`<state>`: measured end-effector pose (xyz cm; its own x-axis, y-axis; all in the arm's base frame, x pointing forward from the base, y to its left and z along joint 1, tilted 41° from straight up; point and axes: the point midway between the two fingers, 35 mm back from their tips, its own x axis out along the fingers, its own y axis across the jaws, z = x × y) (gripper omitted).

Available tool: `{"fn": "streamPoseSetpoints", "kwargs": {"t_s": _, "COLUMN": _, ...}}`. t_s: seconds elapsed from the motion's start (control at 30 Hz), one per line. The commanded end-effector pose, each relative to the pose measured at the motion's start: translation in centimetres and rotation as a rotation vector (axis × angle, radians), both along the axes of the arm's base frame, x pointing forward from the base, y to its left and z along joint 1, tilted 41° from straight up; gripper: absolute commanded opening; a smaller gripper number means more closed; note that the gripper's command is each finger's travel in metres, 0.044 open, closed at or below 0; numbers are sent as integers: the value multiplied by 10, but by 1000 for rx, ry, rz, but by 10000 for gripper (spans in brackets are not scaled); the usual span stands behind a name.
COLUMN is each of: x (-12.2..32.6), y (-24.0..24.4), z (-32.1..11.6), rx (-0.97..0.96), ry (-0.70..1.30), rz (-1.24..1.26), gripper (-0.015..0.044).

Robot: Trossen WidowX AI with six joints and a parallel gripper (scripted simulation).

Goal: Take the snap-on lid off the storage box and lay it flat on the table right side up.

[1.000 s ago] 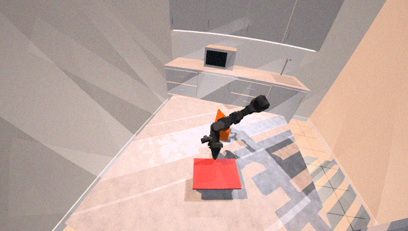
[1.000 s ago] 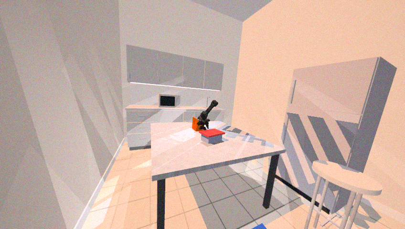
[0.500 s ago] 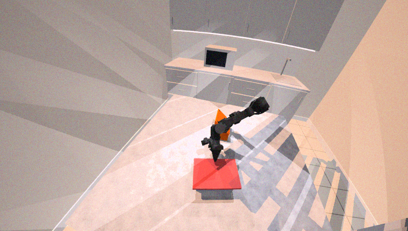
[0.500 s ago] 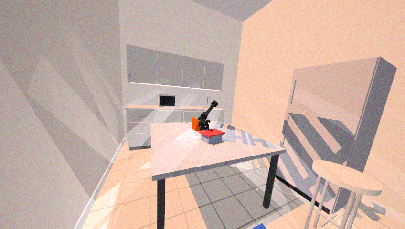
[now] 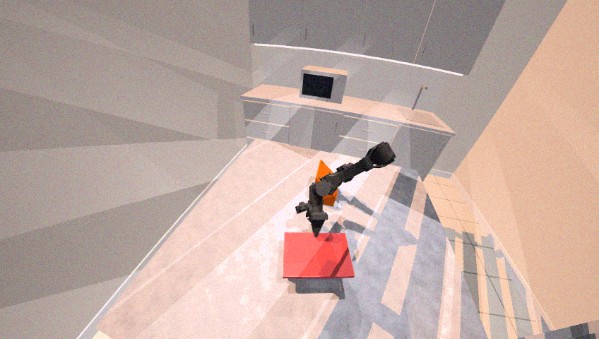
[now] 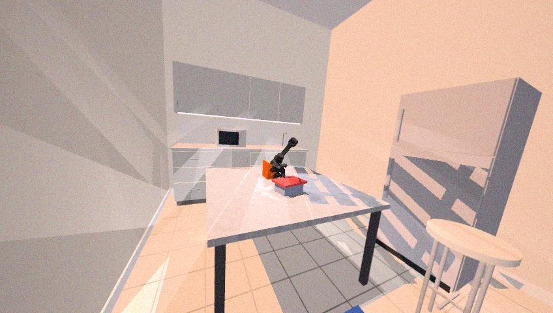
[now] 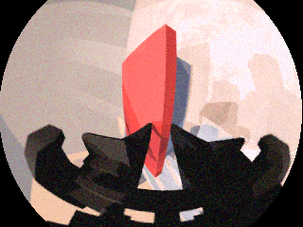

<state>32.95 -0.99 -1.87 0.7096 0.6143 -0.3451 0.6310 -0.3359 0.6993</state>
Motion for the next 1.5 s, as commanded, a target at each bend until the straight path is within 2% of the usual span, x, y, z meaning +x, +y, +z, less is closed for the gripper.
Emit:
{"fn": "streamPoseSetpoints", "kwargs": {"t_s": 0.0, "x": 0, "y": -1, "z": 1, "rx": 0, "ry": 0, "rz": 1, "gripper": 0}}
{"fn": "streamPoseSetpoints", "kwargs": {"t_s": 1.47, "x": -1, "y": -7, "z": 7, "rx": -1, "ry": 0, "rz": 1, "gripper": 0}}
